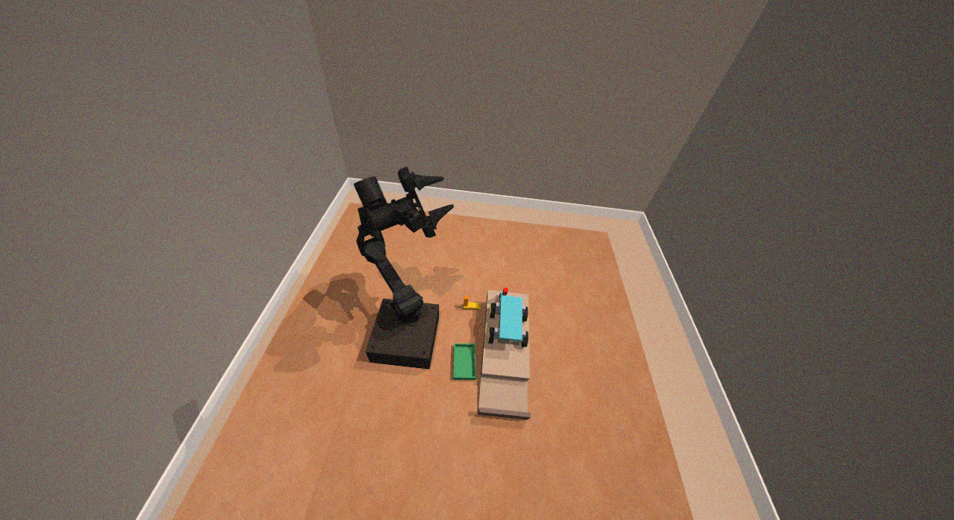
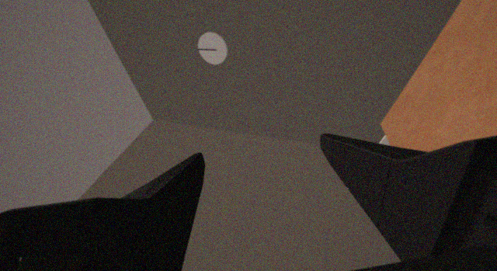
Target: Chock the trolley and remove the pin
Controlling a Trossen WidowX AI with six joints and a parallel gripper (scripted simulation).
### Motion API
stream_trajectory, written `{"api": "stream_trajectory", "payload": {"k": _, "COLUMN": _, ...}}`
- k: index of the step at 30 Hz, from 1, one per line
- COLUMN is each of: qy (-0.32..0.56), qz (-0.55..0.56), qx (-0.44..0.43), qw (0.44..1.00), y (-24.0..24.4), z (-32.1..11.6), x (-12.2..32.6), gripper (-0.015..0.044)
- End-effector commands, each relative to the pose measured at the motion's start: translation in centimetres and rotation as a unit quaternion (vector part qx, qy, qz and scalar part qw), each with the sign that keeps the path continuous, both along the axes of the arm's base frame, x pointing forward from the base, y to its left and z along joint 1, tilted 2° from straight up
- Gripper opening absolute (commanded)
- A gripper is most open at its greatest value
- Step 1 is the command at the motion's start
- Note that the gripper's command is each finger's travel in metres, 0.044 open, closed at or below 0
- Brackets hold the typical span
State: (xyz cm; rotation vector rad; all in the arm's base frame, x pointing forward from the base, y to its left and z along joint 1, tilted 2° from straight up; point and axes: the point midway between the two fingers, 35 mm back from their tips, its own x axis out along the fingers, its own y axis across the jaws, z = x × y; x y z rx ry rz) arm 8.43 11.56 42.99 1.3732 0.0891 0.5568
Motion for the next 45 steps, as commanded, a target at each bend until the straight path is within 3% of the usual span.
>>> {"api": "stream_trajectory", "payload": {"k": 1, "qy": 0.001, "qz": 0.001, "qx": 0.003, "qw": 1.0, "y": -0.1, "z": 0.0, "x": 0.1, "gripper": 0.0374}}
{"api": "stream_trajectory", "payload": {"k": 8, "qy": 0.064, "qz": 0.025, "qx": 0.114, "qw": 0.991, "y": -3.9, "z": 0.2, "x": 3.0, "gripper": 0.019}}
{"api": "stream_trajectory", "payload": {"k": 18, "qy": 0.208, "qz": 0.038, "qx": 0.24, "qw": 0.948, "y": -7.3, "z": -3.1, "x": 9.4, "gripper": 0.019}}
{"api": "stream_trajectory", "payload": {"k": 27, "qy": 0.366, "qz": 0.023, "qx": 0.284, "qw": 0.886, "y": -7.0, "z": -9.1, "x": 14.7, "gripper": 0.019}}
{"api": "stream_trajectory", "payload": {"k": 36, "qy": 0.526, "qz": -0.014, "qx": 0.254, "qw": 0.812, "y": -4.3, "z": -16.9, "x": 17.4, "gripper": 0.019}}
{"api": "stream_trajectory", "payload": {"k": 45, "qy": 0.658, "qz": -0.062, "qx": 0.153, "qw": 0.735, "y": -1.1, "z": -24.7, "x": 16.8, "gripper": 0.019}}
